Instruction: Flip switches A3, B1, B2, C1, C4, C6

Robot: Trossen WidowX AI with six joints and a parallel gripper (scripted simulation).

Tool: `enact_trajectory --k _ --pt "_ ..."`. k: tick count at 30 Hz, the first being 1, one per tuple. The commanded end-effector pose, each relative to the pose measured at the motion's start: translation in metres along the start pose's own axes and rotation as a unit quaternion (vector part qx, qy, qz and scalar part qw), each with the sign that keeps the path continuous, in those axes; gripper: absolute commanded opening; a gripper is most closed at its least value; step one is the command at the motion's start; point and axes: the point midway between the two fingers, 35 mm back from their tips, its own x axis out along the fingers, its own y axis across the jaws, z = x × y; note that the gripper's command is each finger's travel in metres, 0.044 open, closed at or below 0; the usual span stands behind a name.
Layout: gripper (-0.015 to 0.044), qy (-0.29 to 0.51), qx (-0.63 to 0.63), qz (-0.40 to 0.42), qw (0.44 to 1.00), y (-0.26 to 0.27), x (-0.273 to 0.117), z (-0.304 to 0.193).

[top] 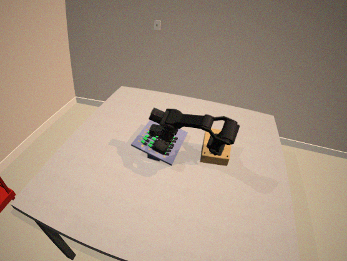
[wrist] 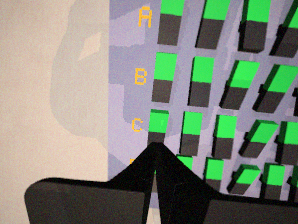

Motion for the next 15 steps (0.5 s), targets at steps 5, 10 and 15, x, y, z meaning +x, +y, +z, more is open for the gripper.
enact_trajectory --k 5,10,15 --pt "0.0 0.007 -0.002 -0.002 1.0 0.0 -0.061 0.004" --pt "0.0 0.007 -0.002 -0.002 1.0 0.0 -0.061 0.004" --pt "0.0 0.006 -0.002 -0.005 1.0 -0.047 -0.061 0.019"
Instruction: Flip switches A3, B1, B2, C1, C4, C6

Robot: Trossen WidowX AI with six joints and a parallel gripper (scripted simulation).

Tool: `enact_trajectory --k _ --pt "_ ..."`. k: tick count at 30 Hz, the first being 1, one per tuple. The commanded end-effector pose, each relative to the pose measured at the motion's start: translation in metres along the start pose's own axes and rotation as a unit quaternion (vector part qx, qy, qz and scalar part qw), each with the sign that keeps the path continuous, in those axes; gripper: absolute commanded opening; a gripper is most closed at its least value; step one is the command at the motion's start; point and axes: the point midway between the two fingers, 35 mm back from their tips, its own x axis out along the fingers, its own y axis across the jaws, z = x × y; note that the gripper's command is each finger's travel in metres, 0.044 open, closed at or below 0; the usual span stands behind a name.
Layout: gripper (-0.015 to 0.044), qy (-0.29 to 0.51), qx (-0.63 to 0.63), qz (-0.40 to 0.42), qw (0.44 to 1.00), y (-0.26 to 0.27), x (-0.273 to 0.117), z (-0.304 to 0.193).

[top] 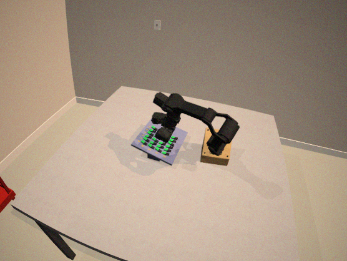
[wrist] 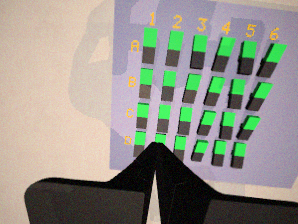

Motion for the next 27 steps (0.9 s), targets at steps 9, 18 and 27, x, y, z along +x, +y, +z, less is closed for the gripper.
enact_trajectory --k 9,18,27 --pt "0.0 -0.001 0.003 -0.001 1.0 -0.064 -0.002 0.012" --pt "0.0 0.012 0.003 0.0 1.0 -0.064 0.033 0.013" --pt "0.0 0.012 0.003 0.001 1.0 -0.064 0.044 0.013"
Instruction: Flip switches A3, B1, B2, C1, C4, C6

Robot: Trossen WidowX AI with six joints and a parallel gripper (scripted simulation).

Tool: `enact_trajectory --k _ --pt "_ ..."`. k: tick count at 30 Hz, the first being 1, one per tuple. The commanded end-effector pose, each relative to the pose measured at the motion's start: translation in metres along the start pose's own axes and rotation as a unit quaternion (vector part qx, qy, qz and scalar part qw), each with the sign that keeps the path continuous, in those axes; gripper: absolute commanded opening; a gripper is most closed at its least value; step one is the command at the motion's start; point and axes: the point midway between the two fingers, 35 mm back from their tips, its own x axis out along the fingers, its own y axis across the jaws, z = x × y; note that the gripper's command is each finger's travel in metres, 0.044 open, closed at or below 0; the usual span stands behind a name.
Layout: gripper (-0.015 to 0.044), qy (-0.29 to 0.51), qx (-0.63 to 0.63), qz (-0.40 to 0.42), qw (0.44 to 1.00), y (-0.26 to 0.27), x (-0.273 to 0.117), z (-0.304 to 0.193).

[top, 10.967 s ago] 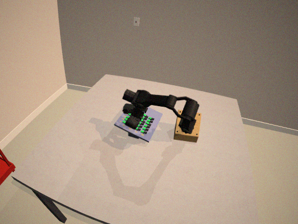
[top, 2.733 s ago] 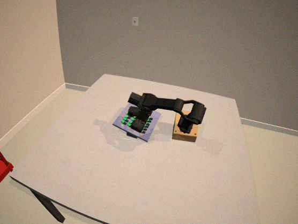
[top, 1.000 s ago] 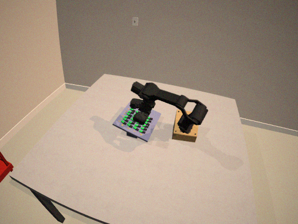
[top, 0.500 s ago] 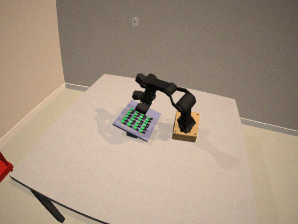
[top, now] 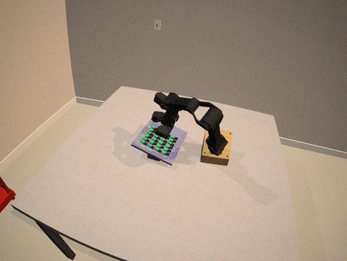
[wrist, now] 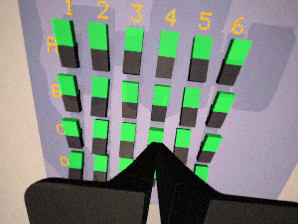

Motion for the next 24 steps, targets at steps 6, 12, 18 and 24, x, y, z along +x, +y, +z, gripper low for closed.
enact_trajectory --k 6,12,18,24 --pt "0.0 0.001 0.004 0.002 1.0 0.0 0.013 -0.001" --pt "0.0 0.001 0.004 0.002 1.0 0.0 0.017 -0.001" --pt "0.0 0.001 0.004 0.002 1.0 0.0 0.017 -0.001" --pt "0.0 0.001 0.004 0.002 1.0 0.0 0.017 -0.001"
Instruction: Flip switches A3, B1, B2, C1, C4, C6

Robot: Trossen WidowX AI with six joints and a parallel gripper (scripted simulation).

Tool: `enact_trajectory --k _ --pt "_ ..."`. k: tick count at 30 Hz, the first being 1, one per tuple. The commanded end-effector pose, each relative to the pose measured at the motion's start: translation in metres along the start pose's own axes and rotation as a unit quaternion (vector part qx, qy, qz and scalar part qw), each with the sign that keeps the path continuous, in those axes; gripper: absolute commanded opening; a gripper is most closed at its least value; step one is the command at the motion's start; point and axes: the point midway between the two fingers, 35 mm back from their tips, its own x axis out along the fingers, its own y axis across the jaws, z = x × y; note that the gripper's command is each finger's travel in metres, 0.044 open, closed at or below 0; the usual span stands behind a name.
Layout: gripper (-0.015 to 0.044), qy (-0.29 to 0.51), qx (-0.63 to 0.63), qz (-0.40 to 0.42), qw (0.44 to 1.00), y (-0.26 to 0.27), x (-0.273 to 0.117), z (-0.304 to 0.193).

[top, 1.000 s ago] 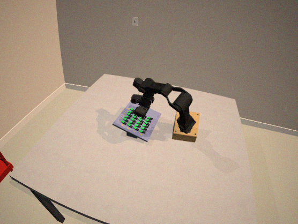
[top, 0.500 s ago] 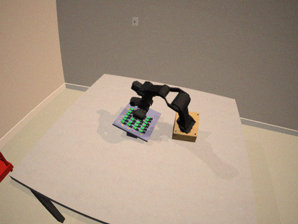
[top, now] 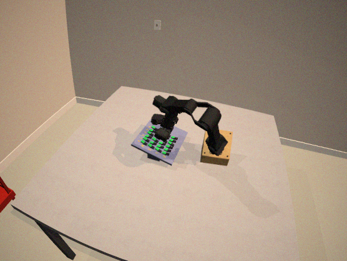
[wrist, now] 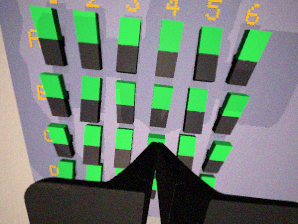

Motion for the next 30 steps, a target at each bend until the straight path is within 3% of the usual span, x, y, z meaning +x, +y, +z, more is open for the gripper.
enact_trajectory --k 1,30 --pt "0.0 -0.001 0.002 0.002 1.0 0.0003 0.0004 0.0002" --pt "0.0 -0.001 0.002 0.002 1.0 0.0003 0.0034 0.0003"
